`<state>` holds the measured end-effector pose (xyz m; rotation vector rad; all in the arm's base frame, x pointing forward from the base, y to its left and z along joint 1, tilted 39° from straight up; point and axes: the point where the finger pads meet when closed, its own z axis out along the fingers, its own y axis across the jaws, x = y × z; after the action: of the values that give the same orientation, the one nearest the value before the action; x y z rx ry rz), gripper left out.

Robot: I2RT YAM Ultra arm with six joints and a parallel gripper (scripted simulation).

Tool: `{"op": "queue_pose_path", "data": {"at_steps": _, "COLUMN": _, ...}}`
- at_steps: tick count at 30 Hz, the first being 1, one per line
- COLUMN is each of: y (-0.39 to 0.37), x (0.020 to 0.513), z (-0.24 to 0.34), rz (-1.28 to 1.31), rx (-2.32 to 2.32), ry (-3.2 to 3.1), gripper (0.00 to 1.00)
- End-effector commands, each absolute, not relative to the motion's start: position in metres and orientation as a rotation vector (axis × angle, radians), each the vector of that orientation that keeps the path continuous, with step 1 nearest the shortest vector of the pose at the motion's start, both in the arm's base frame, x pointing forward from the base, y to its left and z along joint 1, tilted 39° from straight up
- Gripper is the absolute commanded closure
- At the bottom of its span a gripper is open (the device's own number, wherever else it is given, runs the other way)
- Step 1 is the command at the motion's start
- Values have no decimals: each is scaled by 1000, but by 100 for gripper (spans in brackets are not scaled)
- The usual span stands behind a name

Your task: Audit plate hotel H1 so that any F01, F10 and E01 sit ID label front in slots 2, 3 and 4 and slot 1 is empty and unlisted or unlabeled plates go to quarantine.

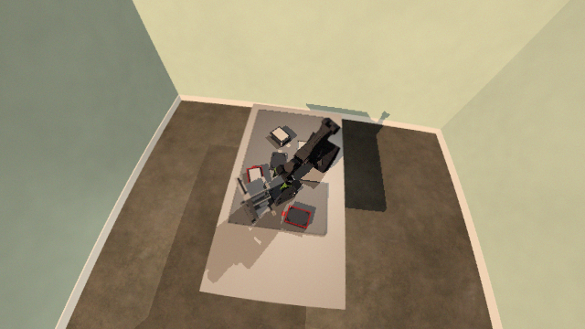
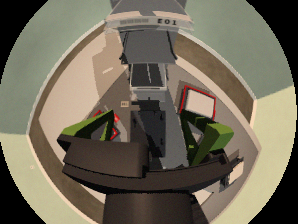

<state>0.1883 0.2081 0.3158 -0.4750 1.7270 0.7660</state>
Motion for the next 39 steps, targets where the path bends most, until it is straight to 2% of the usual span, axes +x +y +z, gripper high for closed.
{"op": "queue_pose_path", "data": {"at_steps": 1, "y": 201, "x": 181, "z": 312, "rz": 763, "rx": -461, "ry": 1725, "gripper": 0}}
{"op": "queue_pose_path", "data": {"at_steps": 7, "y": 198, "x": 177, "z": 308, "rz": 763, "rx": -461, "ry": 1725, "gripper": 0}}
{"op": "queue_pose_path", "data": {"at_steps": 8, "y": 195, "x": 174, "z": 322, "rz": 778, "rx": -449, "ry": 1697, "gripper": 0}}
{"op": "queue_pose_path", "data": {"at_steps": 20, "y": 208, "x": 181, "z": 291, "rz": 754, "rx": -463, "ry": 1734, "gripper": 0}}
{"op": "queue_pose_path", "data": {"at_steps": 24, "y": 208, "x": 180, "z": 292, "rz": 763, "rx": -461, "ry": 1722, "gripper": 0}}
{"op": "queue_pose_path", "data": {"at_steps": 25, "y": 206, "x": 183, "z": 308, "rz": 770, "rx": -437, "ry": 1693, "gripper": 0}}
{"op": "queue_pose_path", "data": {"at_steps": 27, "y": 212, "x": 184, "z": 284, "rz": 753, "rx": -462, "ry": 1734, "gripper": 0}}
{"op": "queue_pose_path", "data": {"at_steps": 39, "y": 223, "x": 188, "z": 268, "rz": 755, "rx": -465, "ry": 1734, "gripper": 0}}
